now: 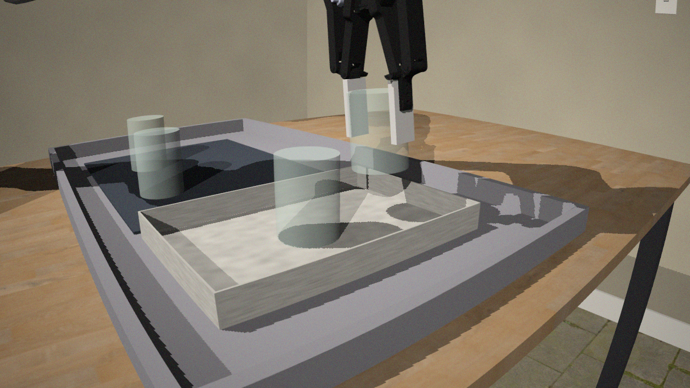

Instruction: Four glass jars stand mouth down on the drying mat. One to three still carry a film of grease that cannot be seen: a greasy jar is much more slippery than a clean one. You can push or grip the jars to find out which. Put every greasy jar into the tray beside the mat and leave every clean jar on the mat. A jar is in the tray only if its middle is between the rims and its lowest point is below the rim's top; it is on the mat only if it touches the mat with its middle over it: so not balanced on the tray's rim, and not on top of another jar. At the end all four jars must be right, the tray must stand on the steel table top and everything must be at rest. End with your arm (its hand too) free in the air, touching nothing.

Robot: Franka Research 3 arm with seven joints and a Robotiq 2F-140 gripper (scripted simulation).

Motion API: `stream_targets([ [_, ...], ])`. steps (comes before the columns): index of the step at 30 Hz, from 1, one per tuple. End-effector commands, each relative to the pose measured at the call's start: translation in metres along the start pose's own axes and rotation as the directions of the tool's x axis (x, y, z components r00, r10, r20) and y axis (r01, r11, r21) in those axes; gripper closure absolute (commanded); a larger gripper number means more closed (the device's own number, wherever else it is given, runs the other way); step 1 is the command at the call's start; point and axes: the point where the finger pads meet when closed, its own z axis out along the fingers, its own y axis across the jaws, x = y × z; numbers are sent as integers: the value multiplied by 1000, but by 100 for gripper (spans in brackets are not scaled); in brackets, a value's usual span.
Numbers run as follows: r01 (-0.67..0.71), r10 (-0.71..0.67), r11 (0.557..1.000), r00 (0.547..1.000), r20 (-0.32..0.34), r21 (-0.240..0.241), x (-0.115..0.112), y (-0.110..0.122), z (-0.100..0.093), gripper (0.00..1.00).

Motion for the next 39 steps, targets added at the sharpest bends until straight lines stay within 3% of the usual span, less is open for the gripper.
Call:
stream_targets([
  [1, 1, -3, 999, 998, -57, -49, -2, -2, 9, 100],
  [7, 1, -3, 999, 998, -57, -49, -1, -1, 25, 100],
  [15, 1, -3, 999, 998, -57, -49, -1, -1, 25, 100],
  [39, 1, -3, 999, 998, -57, -49, 0, 0, 49, 100],
])
